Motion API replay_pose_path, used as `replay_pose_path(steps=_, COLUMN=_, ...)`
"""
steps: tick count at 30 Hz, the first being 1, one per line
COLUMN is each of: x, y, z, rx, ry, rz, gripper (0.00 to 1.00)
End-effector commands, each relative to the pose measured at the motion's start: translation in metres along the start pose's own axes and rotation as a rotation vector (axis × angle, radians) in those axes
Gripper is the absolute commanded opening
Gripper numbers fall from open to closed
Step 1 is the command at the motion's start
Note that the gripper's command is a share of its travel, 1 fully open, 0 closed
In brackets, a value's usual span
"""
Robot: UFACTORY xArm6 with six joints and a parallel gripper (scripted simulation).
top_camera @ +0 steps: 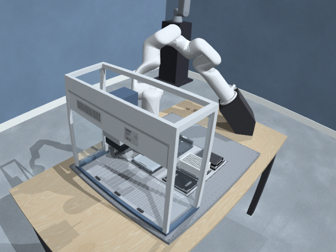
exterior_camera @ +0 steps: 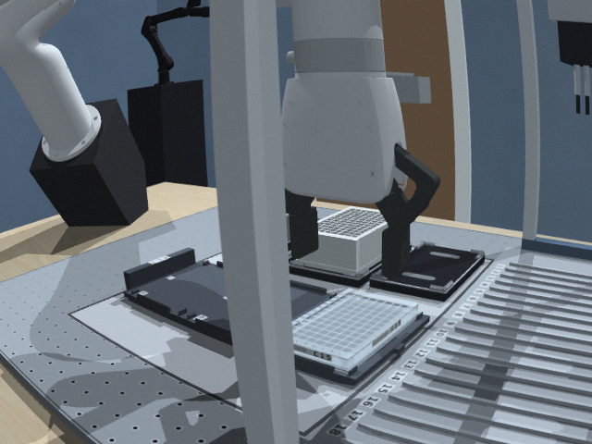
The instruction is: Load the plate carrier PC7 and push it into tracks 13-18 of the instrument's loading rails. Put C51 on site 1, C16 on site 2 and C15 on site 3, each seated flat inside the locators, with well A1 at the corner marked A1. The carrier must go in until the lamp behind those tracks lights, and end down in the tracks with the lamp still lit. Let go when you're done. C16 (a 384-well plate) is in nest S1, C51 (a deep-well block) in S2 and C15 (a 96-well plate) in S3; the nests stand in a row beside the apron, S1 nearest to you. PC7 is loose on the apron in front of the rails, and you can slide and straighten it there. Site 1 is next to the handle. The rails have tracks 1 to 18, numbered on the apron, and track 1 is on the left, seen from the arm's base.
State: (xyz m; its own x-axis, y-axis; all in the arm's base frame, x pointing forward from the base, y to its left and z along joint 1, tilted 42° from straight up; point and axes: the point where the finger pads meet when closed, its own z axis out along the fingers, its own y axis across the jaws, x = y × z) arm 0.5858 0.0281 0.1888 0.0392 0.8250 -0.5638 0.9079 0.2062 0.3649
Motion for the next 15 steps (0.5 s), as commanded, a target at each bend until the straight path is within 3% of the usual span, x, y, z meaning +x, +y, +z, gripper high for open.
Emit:
replay_pose_path(steps=1, x=0.0, y=0.001, z=-0.005, rx=-0.003, ry=0.001, rz=0.001, gripper=1.0)
replay_pose_path(steps=15, x=0.0, y=0.001, z=-0.028, rx=-0.003, ry=0.001, rz=0.001, gripper=1.0)
